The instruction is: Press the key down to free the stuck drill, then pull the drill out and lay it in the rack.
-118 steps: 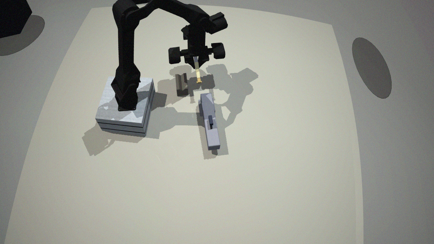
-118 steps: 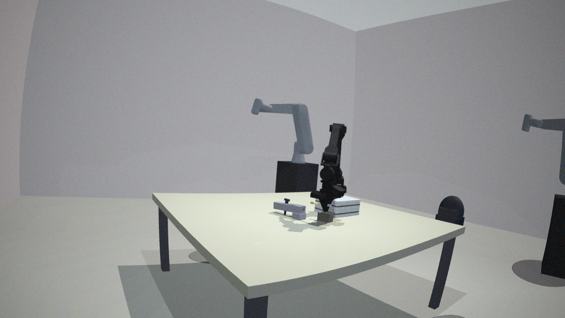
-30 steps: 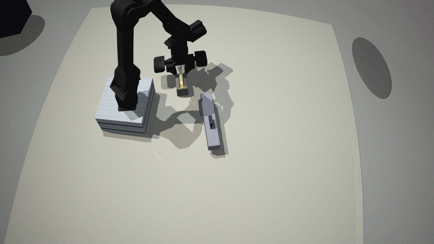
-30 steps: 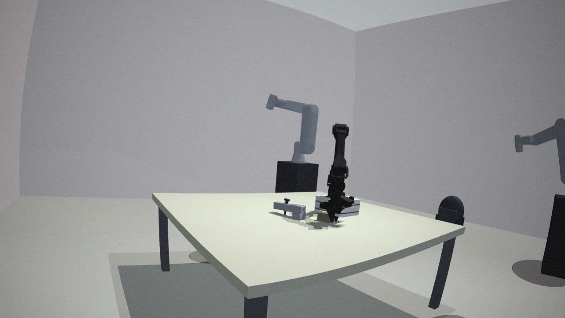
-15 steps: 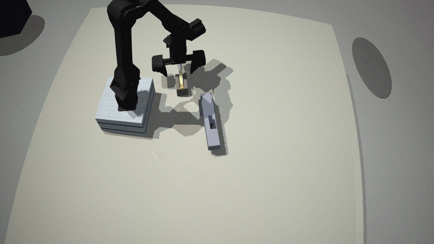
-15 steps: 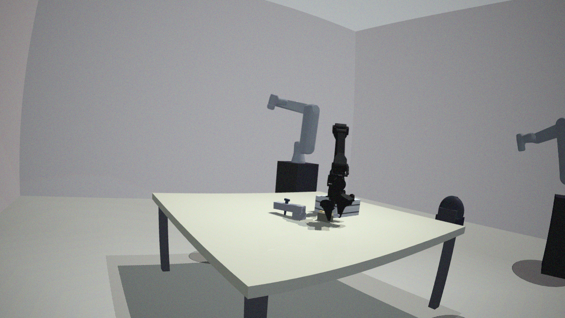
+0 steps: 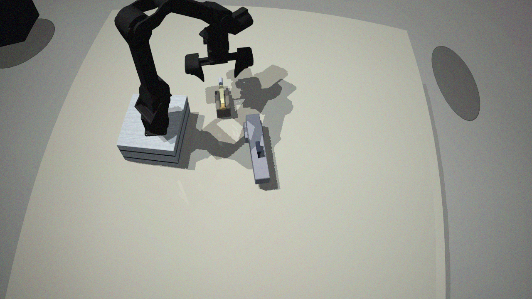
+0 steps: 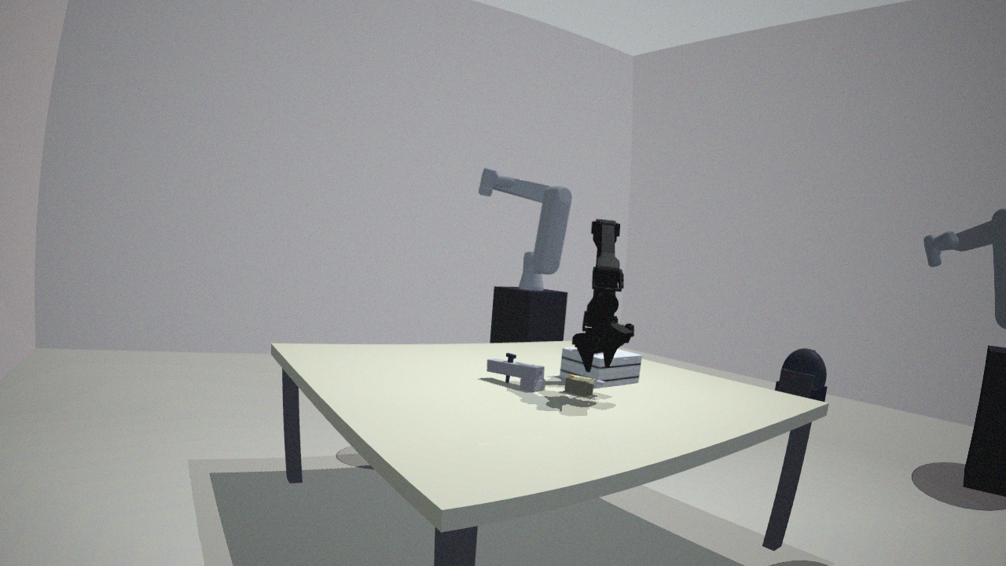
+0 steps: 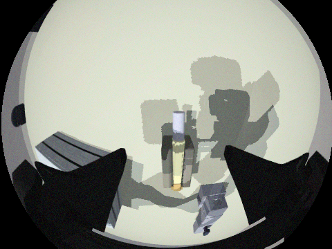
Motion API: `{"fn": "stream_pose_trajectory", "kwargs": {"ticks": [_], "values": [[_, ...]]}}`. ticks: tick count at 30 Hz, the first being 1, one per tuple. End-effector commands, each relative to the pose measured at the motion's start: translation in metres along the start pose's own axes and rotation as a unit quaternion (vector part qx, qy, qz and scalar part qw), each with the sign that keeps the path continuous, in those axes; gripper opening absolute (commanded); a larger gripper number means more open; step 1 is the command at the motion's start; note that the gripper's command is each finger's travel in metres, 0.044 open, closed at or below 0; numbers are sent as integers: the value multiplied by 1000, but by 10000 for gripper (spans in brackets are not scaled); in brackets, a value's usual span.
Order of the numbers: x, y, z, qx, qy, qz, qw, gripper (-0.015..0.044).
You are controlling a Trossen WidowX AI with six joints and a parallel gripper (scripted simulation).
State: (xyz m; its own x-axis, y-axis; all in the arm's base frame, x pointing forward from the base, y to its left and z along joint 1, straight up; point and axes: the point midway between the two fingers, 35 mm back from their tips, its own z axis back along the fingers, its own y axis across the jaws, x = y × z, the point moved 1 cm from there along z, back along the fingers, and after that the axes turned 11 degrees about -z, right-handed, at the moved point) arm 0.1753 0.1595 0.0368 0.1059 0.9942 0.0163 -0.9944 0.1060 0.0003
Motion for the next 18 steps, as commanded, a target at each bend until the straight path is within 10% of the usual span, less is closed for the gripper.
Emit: {"fn": "stream_pose_trajectory", "kwargs": {"ticks": [1,10,18], "values": [[2,-3,11,-6,-3,-2,1000,440],[-53,-84,36,-111,-44,-342,932,440],[-150,-143,91,-227,-112,-654,713,440]]}}
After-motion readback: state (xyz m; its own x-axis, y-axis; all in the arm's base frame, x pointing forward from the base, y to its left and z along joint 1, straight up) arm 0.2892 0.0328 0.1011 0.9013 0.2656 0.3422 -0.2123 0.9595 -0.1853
